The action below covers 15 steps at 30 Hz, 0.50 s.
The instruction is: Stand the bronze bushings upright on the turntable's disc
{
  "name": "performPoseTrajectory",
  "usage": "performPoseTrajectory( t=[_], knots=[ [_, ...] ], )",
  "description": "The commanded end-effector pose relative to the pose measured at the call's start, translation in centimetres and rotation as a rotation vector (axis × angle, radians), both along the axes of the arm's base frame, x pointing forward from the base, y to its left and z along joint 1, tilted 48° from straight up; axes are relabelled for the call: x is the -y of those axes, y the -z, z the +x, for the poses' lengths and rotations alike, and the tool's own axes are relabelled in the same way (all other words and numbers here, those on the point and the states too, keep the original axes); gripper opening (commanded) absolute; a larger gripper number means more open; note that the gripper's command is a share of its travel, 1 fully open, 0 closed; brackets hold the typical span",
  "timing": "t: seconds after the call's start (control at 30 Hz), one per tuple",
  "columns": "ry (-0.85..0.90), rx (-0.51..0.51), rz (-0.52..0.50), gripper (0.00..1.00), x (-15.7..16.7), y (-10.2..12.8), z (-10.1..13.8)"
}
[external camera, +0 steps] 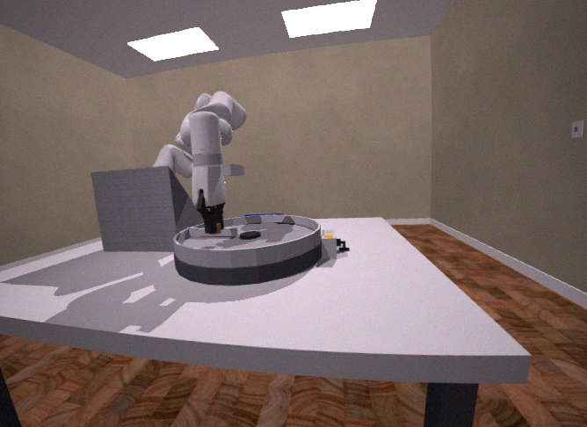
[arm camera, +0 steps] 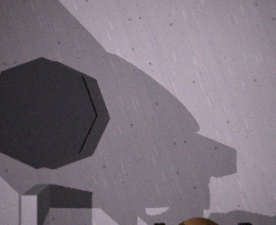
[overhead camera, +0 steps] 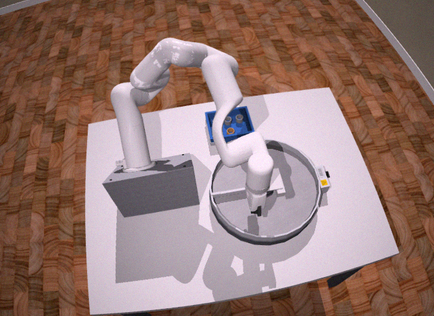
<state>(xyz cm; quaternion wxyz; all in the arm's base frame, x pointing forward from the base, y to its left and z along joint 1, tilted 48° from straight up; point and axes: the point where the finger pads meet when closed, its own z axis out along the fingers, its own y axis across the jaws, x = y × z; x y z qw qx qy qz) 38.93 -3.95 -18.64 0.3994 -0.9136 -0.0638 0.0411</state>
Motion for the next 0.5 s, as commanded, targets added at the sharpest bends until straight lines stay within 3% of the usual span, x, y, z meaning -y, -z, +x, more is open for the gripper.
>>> performPoseTrajectory(
  t=[0.0,0.47],
  knots=[
    [0.001,0.003,-0.002,0.0,0.0,0.1,0.1],
    [0.001,0.003,-0.002,0.0,-1.4,1.4,-0.1]
  ],
)
